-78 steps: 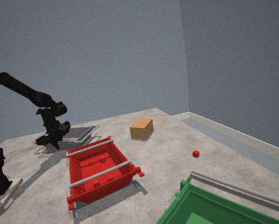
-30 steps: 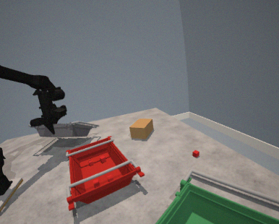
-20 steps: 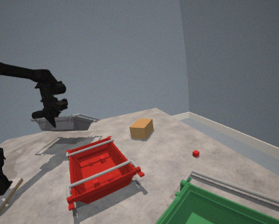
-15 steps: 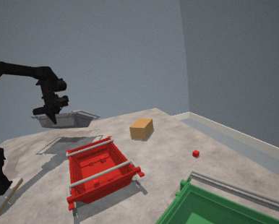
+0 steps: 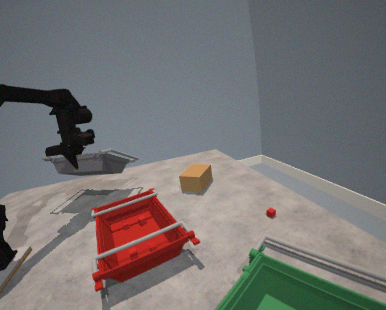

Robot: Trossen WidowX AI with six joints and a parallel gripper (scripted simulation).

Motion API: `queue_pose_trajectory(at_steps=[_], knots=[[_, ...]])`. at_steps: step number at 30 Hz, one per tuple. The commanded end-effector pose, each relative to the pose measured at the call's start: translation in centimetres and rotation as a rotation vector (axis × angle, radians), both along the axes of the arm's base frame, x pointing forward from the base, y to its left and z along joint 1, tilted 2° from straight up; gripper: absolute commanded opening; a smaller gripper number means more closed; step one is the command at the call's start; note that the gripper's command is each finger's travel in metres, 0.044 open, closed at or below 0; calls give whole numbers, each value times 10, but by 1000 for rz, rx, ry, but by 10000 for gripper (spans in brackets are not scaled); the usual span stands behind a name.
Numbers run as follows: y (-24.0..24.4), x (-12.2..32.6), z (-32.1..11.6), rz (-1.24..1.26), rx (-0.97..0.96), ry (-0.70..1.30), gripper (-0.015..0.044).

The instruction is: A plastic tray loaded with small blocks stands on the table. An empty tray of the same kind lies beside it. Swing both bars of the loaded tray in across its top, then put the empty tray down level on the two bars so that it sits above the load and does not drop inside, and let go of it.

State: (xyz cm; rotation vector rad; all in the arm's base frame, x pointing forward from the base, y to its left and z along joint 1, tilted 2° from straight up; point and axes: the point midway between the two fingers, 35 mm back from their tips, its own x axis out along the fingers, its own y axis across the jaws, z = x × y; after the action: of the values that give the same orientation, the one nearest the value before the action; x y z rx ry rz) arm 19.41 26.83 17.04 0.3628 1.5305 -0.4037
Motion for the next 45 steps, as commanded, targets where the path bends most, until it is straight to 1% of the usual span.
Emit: queue_pose_trajectory(at_steps=[1,20,45], knots=[[2,2,7,-2,23,-17,0],[1,4,7,-9,23,-17,0],[-70,72,18,-250,25,-30,0]])
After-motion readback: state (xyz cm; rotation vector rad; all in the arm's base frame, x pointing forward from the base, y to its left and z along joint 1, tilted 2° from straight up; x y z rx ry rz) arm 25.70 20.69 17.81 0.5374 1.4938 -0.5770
